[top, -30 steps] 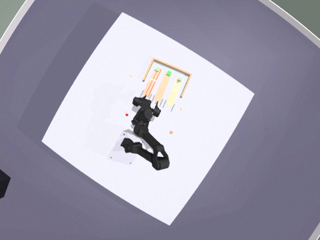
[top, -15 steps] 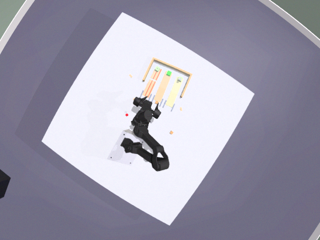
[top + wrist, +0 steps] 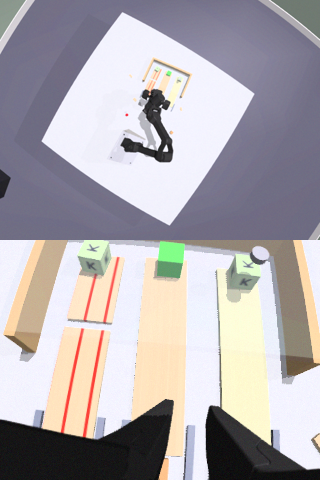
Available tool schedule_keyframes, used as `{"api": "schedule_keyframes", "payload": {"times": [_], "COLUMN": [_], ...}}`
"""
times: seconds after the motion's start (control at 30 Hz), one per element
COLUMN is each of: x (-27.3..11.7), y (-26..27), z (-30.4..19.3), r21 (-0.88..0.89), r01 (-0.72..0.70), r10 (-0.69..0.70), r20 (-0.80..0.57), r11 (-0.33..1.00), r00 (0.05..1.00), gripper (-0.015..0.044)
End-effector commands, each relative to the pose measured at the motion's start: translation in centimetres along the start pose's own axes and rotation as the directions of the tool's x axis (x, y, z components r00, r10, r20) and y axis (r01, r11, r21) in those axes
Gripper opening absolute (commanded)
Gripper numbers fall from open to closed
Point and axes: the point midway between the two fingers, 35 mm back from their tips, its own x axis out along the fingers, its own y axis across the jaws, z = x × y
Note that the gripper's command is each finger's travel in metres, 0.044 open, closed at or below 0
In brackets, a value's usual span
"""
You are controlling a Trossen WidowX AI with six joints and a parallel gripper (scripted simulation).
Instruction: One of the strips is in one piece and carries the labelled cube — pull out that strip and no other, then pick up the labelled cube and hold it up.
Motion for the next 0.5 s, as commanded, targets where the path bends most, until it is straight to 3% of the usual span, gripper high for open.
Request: {"api": "schedule_keyframes", "payload": {"times": [0.0,0.33,0.47], "x": [3.3,7.1,7.2], "y": [-2.3,-8.9,-9.4], "z": [0.1,-2.1,-2.3], "r21": [-0.022,-0.05,-0.05], "r01": [-0.023,-0.088,-0.094], "r10": [0.019,0.047,0.049], "r20": [-0.193,-0.548,-0.569], "r11": [0.999,0.995,0.994], "r00": [0.981,0.835,0.821], "gripper": [0.0,0.0,0.0]}}
